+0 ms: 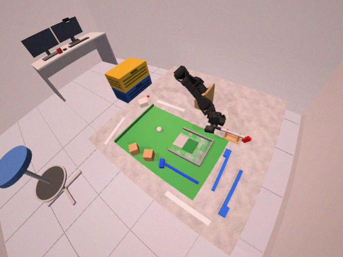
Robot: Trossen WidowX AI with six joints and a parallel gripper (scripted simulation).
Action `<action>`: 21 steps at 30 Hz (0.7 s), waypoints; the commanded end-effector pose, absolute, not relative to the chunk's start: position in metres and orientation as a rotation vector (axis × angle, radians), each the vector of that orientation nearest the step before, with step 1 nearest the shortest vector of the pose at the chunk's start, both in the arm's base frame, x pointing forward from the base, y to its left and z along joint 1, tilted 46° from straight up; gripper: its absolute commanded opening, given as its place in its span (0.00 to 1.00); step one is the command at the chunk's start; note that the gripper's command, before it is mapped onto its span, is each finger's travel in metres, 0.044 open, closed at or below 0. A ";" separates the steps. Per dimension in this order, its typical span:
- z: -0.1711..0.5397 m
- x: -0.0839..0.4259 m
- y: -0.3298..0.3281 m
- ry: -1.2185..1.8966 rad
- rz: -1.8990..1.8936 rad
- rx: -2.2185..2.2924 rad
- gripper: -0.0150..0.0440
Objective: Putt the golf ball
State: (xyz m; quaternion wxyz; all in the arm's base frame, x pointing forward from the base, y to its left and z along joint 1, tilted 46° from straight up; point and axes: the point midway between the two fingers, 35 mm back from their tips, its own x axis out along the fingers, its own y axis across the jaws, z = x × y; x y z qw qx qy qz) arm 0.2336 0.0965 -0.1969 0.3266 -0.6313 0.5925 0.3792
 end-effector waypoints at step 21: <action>-0.174 0.236 0.123 1.548 0.996 -1.651 0.25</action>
